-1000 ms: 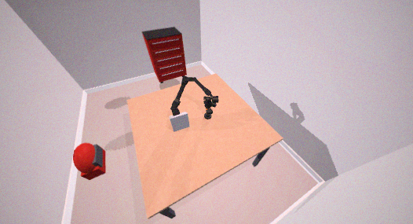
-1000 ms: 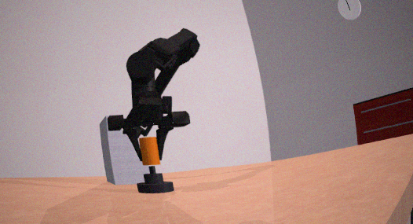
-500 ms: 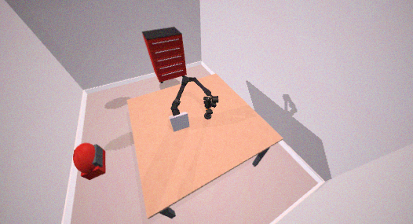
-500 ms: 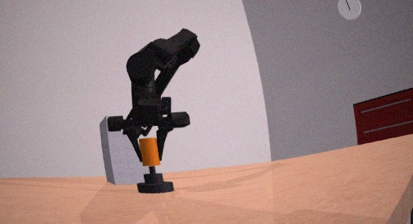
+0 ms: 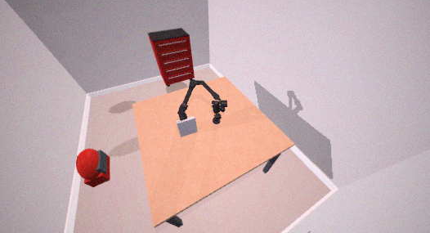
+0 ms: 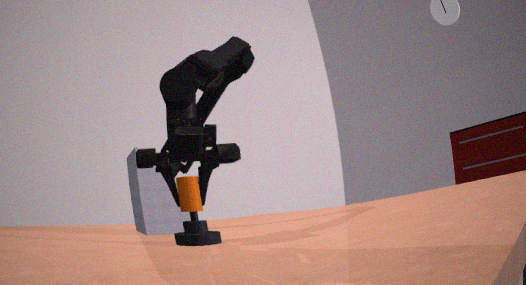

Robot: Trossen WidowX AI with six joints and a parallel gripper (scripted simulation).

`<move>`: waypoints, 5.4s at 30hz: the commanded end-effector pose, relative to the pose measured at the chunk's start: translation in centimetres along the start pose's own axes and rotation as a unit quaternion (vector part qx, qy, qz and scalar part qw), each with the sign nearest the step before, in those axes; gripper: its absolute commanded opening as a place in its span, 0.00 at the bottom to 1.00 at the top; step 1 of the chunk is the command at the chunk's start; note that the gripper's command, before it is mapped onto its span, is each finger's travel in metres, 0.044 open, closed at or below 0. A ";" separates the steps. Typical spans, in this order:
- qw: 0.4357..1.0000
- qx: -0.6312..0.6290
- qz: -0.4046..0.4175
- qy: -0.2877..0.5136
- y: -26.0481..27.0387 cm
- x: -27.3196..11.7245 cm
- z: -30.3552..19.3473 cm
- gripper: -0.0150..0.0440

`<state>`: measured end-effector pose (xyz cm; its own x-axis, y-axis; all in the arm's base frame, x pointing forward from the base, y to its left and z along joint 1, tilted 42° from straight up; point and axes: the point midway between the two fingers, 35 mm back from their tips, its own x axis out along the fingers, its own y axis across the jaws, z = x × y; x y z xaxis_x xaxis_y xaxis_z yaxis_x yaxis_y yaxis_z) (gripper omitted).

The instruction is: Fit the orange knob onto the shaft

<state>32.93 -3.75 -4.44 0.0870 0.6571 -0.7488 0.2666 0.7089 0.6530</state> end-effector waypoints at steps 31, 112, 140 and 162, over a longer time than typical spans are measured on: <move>0.994 0.105 0.000 -0.002 0.4 -0.1 0.7 0.25; 0.978 0.209 0.000 -0.002 0.3 0.0 0.5 0.25; 0.951 0.310 0.000 -0.002 0.1 -0.5 -0.3 0.25; 0.951 0.310 0.001 -0.002 0.3 -0.4 0.4 0.25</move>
<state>33.03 -3.63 -4.04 0.0859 0.6585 -0.7476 0.7773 0.4252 0.4638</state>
